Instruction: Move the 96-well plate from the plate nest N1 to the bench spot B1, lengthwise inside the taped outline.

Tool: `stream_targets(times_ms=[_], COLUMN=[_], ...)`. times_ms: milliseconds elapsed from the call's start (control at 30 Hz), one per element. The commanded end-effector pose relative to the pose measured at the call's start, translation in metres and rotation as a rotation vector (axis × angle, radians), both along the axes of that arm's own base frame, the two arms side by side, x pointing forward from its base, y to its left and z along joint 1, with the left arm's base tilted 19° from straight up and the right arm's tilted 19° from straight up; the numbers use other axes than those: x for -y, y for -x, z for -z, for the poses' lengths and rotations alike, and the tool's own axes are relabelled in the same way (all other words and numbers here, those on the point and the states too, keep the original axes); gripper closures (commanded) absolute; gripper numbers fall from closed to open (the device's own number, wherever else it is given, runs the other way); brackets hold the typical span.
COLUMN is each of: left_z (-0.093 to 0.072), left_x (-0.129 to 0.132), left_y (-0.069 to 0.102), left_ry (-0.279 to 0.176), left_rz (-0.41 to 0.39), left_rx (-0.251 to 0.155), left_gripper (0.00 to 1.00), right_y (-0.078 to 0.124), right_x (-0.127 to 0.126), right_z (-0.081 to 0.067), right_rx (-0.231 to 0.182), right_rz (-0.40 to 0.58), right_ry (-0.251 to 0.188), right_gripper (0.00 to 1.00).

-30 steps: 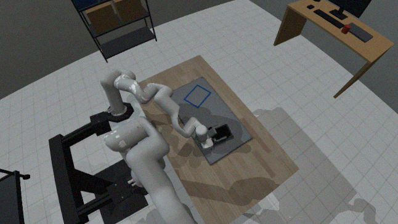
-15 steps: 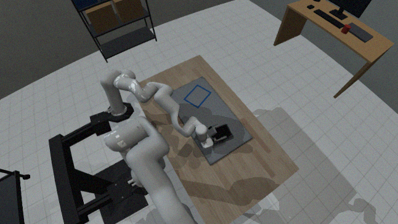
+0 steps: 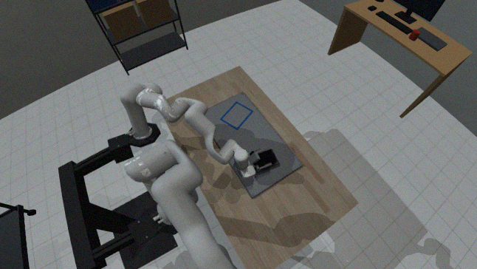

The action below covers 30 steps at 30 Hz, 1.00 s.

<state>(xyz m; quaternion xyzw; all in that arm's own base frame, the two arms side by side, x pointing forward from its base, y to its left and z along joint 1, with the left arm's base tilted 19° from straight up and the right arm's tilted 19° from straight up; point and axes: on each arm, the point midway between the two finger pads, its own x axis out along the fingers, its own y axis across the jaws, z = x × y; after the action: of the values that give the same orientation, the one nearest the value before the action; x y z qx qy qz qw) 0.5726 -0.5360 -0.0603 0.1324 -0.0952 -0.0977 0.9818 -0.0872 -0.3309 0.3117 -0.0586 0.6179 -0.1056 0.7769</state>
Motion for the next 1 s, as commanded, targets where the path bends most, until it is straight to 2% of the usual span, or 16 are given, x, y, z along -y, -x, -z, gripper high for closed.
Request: stream_targets(times_ms=[0,967], left_z=[-0.01,-0.049], left_x=[0.004,0.013], left_y=[0.001,0.01], left_ry=[0.005,0.005], left_rz=[0.001,0.001], left_rx=[0.004,0.004], left_gripper=[1.0,1.0], right_y=[0.0,0.0], right_x=[0.0,0.0], right_z=[-0.001,-0.001], right_rx=[0.0,0.0], right_rz=[0.0,0.0], right_ry=[0.003,0.003], right_gripper=[0.0,0.0])
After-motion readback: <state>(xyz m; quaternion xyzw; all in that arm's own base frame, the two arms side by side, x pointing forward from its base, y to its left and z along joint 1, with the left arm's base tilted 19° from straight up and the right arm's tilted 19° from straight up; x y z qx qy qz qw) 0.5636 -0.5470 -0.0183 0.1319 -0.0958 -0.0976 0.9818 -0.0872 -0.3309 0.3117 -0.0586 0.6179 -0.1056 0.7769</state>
